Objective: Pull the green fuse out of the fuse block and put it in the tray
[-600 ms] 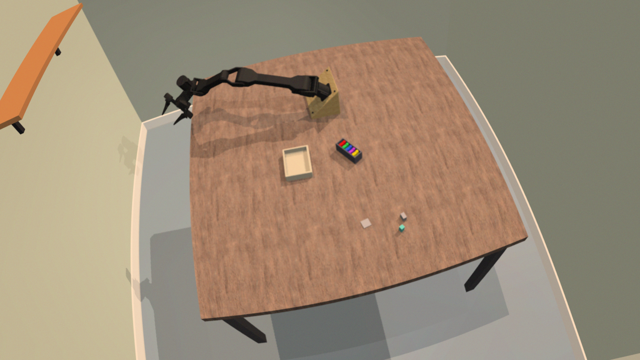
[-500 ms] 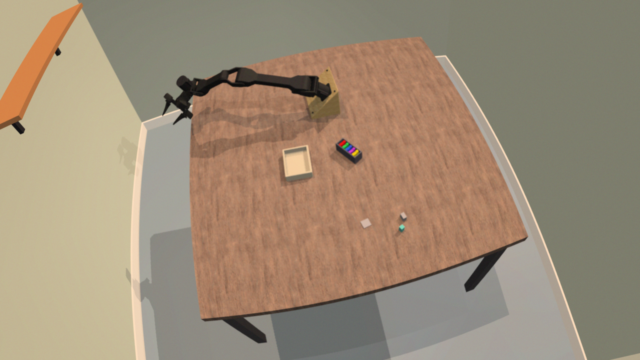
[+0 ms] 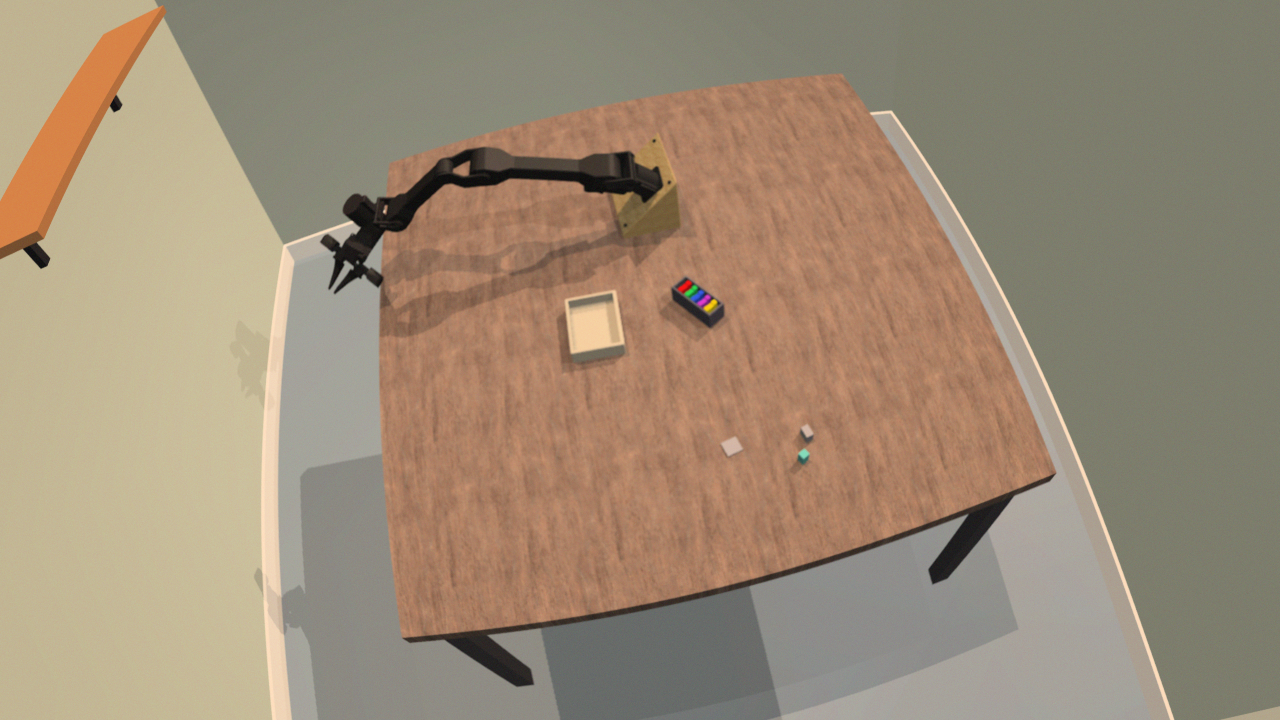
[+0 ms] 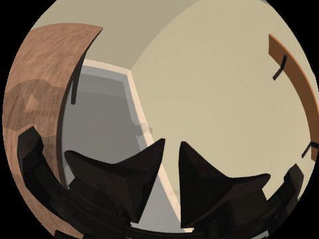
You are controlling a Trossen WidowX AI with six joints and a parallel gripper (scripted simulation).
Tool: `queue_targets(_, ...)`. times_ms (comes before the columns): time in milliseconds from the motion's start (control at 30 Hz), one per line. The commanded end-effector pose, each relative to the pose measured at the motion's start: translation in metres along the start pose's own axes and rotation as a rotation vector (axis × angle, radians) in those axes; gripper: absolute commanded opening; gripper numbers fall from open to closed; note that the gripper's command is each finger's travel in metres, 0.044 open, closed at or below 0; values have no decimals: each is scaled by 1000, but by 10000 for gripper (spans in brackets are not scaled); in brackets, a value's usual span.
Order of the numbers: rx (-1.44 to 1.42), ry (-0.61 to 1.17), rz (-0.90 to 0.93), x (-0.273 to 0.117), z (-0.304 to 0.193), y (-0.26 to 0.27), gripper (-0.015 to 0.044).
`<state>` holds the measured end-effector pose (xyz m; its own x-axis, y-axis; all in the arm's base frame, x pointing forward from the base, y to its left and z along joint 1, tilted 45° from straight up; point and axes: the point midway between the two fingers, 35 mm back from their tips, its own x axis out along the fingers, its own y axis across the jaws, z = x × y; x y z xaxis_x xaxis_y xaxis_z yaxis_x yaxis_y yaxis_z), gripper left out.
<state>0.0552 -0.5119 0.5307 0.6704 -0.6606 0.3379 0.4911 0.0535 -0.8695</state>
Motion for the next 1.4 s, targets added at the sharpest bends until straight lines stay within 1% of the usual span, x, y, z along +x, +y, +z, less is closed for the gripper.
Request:
queue_targets(0,141,-12,26,27,18,31,61)
queue_targets(200,350,-30,79,63,58,82,61)
queue_targets(400,531,-34,161,90,104,137,61)
queue_targets(533,597,-39,264,101,143,190,61)
queue_targets(700,667,-34,377,105,196,248,61)
queue_targets(833,771,10,444,104,223,284,61)
queue_targets(1000,927,106,556,92,263,340,61)
queue_targets(1200,1093,258,681,68,299,397,61)
queue_targets(1367,1197,408,772,40,326,443,61)
